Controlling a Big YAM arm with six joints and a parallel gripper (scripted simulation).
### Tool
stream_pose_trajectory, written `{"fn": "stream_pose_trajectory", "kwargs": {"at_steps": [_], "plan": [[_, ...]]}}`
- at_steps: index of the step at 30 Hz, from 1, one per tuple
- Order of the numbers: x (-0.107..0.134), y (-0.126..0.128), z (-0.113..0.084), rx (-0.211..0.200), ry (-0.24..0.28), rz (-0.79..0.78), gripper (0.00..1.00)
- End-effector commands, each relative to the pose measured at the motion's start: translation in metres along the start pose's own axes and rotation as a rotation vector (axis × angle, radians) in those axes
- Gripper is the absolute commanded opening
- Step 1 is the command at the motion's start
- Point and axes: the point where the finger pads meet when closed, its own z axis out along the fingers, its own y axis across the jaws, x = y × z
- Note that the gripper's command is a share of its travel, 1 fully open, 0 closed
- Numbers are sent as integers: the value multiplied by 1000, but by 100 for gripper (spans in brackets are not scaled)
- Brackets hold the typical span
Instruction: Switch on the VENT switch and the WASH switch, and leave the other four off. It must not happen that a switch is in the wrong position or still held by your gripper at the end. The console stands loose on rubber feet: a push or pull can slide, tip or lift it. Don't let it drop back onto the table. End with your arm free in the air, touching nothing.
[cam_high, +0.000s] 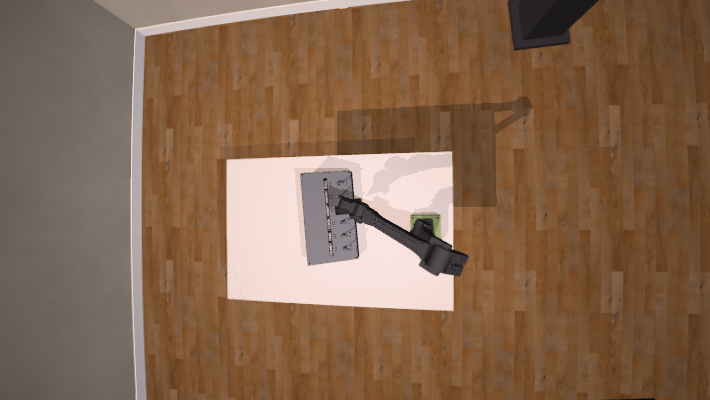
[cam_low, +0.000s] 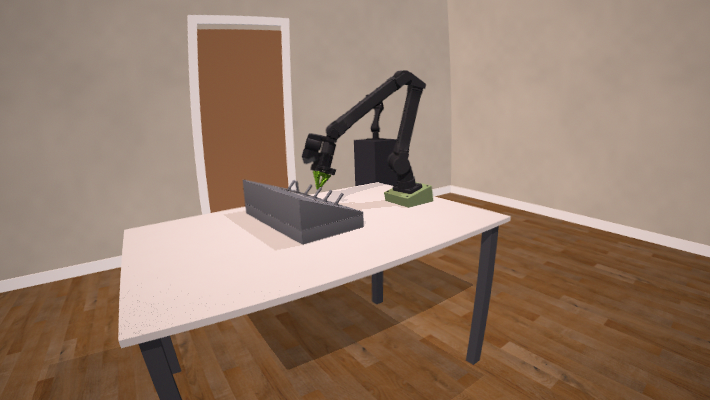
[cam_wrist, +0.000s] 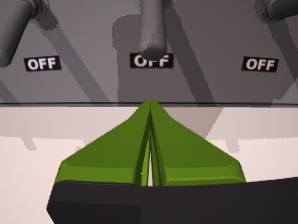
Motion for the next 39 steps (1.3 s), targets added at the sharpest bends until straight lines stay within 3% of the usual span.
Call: {"fn": "stream_pose_trajectory", "kwargs": {"at_steps": [1, 15, 23, 39], "plan": [[-3, 3, -6, 2, -10, 3, 0], [-4, 4, -5, 0, -7, 3, 0], [-30, -5, -11, 13, -39, -6, 0], [-39, -5, -10, 12, -35, -4, 0]]}}
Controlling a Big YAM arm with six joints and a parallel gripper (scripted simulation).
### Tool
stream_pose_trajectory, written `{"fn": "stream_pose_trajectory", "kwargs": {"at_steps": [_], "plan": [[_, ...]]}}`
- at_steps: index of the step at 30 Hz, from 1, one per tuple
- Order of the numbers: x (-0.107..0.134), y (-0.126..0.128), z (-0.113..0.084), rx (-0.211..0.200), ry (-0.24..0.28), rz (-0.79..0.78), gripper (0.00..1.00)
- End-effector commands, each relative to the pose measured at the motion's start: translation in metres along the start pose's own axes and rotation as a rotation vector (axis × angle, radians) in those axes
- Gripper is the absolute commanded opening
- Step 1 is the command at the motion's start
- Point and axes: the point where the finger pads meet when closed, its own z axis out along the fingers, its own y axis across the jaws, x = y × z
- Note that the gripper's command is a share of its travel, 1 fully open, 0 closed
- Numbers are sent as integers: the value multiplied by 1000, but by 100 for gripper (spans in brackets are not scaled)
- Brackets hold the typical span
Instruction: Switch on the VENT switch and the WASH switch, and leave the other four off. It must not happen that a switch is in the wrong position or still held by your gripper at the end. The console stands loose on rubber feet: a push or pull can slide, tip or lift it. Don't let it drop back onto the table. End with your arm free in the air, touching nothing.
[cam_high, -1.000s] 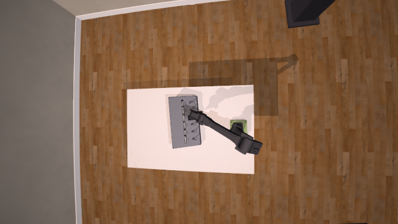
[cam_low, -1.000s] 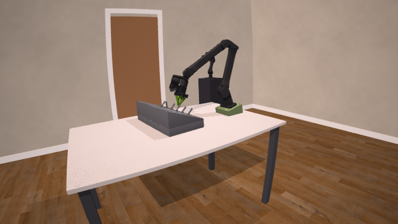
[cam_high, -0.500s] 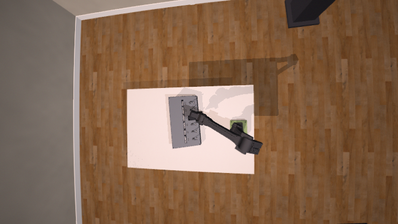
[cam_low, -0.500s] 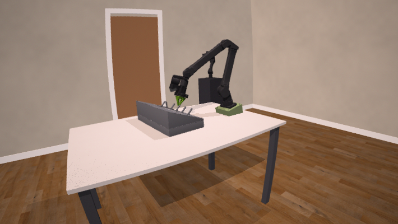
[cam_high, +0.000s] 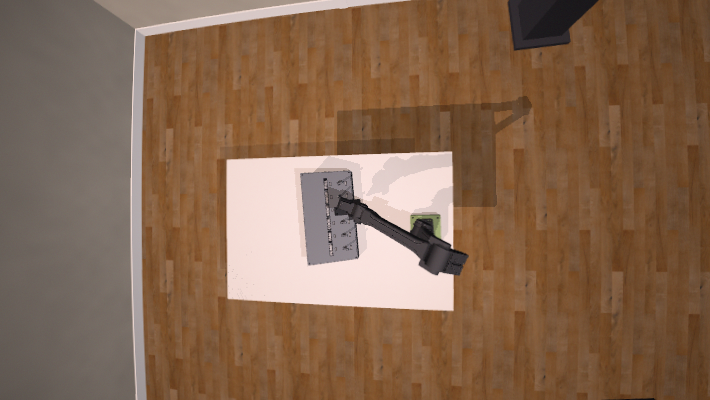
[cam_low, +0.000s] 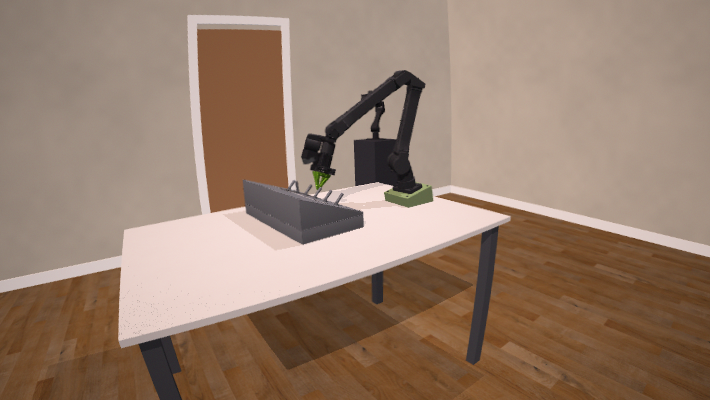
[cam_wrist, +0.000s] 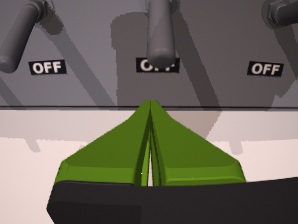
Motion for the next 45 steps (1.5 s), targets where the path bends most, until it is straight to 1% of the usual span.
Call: {"fn": "stream_pose_trajectory", "kwargs": {"at_steps": [1, 23, 45], "plan": [[-38, -7, -12, 16, -46, -7, 0], [-56, -8, -13, 16, -52, -6, 0], [-66, -7, -13, 17, -62, -13, 0]]}}
